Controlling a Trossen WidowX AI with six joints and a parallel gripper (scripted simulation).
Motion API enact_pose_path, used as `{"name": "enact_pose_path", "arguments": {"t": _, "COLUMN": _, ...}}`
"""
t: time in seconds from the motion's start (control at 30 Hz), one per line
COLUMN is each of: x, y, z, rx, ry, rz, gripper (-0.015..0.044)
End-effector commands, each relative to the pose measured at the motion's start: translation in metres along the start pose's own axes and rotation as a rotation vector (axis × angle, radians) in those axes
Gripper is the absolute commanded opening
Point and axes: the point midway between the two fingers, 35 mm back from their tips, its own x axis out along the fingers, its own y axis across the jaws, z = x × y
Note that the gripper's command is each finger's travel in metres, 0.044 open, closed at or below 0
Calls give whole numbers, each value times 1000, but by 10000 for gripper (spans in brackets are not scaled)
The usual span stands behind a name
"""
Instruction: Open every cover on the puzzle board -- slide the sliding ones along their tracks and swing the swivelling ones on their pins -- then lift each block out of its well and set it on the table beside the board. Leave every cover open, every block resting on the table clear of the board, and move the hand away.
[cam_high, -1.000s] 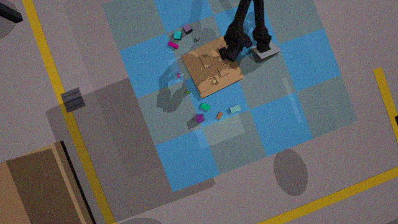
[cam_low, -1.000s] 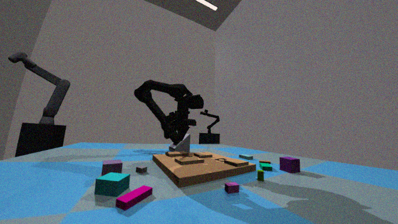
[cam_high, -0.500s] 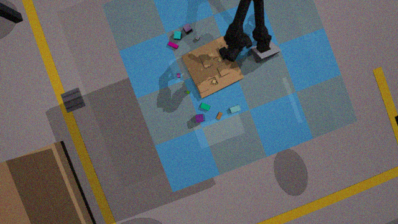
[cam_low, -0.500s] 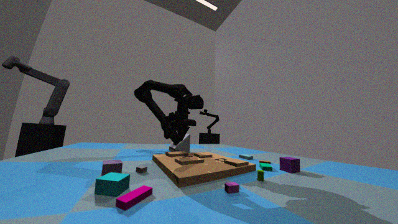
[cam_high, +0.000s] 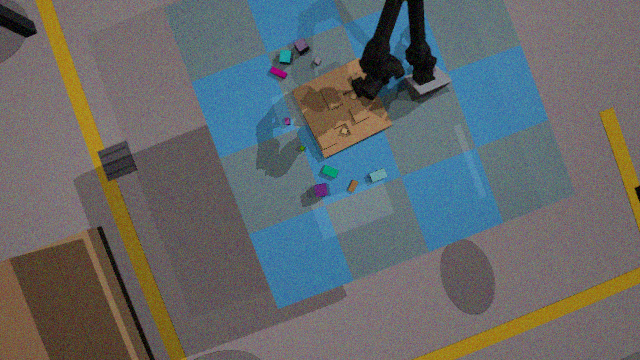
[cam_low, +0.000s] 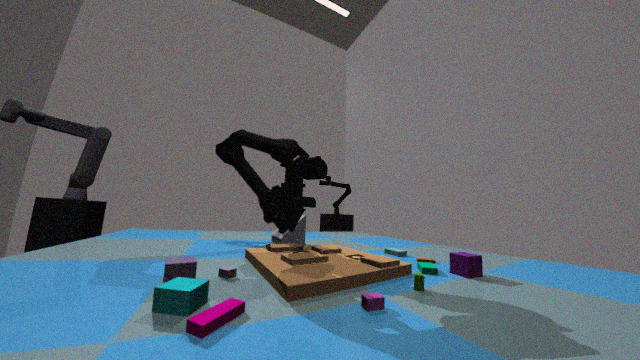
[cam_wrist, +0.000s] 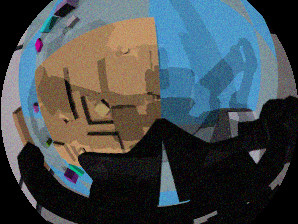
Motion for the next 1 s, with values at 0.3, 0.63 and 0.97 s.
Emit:
{"name": "enact_pose_path", "arguments": {"t": 0.3, "x": 14, "y": -1, "z": 1, "rx": -4, "ry": -6, "rz": -2, "gripper": 0}}
{"name": "enact_pose_path", "arguments": {"t": 0.63, "x": 24, "y": -1, "z": 1, "rx": -3, "ry": -6, "rz": -2, "gripper": 0}}
{"name": "enact_pose_path", "arguments": {"t": 0.97, "x": 34, "y": -2, "z": 1, "rx": -3, "ry": -8, "rz": -2, "gripper": 0}}
